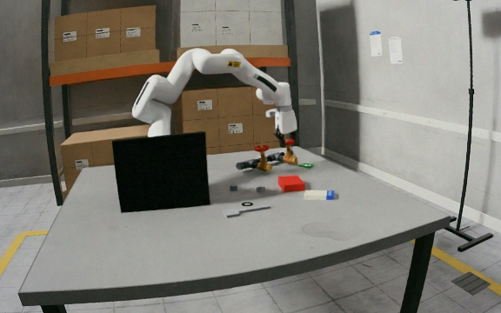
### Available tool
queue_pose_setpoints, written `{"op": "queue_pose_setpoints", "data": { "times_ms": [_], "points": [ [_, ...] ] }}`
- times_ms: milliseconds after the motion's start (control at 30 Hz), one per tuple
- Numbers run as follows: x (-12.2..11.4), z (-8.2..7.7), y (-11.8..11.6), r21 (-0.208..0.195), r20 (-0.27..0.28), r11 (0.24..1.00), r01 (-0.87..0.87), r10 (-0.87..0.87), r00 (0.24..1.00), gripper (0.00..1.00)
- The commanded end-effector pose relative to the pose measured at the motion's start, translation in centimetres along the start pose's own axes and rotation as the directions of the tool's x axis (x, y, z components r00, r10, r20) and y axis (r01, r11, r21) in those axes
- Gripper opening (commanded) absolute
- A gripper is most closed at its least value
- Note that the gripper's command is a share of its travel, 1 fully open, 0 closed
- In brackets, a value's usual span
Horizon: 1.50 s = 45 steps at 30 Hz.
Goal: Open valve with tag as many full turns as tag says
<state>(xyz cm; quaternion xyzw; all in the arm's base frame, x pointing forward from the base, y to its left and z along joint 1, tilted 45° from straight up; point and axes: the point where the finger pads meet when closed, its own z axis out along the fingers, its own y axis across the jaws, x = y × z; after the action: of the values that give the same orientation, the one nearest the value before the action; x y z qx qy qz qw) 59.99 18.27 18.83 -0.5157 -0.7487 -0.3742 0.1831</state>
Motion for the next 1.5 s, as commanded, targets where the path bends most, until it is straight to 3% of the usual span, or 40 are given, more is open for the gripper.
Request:
{"op": "queue_pose_setpoints", "data": {
  "times_ms": [0,200,333,433,500,733,1000,1067,1100,1233,1467],
  "points": [
    [-0.04,-0.15,0.12,-0.003,-0.001,0.995,0.096,-0.096,0.995,0.0],
    [-0.04,-0.15,0.12,-0.003,0.0,0.923,0.385,-0.385,0.923,0.0],
    [-0.04,-0.15,0.12,-0.003,0.001,0.806,0.592,-0.592,0.806,0.0],
    [-0.04,-0.15,0.12,-0.003,0.001,0.677,0.736,-0.736,0.677,0.0],
    [-0.04,-0.15,0.12,-0.003,0.001,0.677,0.736,-0.736,0.677,0.0],
    [-0.04,-0.15,0.12,-0.001,0.003,0.284,0.959,-0.959,0.284,0.0],
    [-0.04,-0.15,0.12,0.003,0.005,-0.196,0.981,-0.981,-0.196,0.0],
    [-0.04,-0.15,0.12,0.003,0.005,-0.196,0.981,-0.981,-0.196,0.0],
    [-0.04,-0.15,0.12,0.0,0.003,-0.314,0.95,-0.95,-0.314,0.0],
    [-0.04,-0.15,0.12,0.0,0.003,-0.516,0.857,-0.856,-0.516,0.0],
    [-0.04,-0.14,0.12,0.001,0.003,-0.754,0.657,-0.657,-0.754,0.0]
  ]
}}
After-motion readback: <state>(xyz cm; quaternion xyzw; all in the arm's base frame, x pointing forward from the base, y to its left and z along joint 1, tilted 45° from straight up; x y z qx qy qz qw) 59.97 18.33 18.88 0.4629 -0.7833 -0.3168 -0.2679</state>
